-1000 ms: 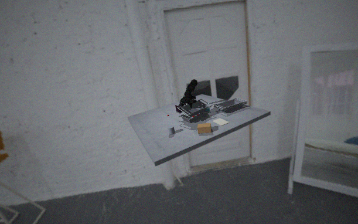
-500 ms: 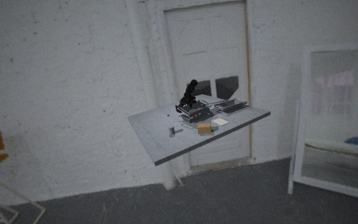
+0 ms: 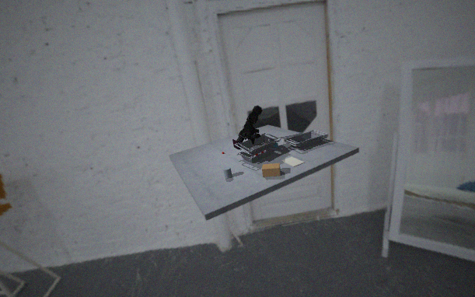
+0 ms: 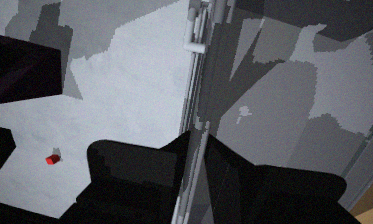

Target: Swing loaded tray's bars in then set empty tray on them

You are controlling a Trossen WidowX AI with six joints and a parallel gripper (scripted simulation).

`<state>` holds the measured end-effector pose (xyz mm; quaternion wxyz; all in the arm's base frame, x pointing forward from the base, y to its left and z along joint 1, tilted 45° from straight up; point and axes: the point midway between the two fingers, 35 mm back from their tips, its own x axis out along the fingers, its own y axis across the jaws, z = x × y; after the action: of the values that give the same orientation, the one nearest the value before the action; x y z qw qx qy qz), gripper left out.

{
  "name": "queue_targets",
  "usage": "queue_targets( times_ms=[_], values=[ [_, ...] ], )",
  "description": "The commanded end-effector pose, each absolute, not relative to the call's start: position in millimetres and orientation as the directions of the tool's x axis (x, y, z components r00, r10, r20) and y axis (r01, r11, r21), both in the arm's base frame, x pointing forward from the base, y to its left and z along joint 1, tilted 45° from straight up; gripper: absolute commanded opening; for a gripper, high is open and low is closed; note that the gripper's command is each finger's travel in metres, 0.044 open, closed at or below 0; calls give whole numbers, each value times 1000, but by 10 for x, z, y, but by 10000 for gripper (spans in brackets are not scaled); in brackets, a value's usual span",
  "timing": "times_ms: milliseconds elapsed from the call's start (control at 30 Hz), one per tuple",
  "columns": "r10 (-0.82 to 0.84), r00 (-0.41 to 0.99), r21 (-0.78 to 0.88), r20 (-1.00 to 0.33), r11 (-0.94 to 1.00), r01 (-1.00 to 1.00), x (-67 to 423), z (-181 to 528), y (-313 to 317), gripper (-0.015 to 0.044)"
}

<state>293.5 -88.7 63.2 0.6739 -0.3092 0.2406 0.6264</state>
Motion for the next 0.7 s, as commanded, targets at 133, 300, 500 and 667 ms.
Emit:
queue_targets(
  times_ms=[133,300,500,667],
  values=[
    [695,77,-88,-715,20,-996,2897,590,-852,0],
    [695,77,-88,-715,20,-996,2888,534,-827,0],
    [695,77,-88,-715,20,-996,2885,522,-821,0],
    [695,77,-88,-715,20,-996,2885,522,-821,0]
  ],
)
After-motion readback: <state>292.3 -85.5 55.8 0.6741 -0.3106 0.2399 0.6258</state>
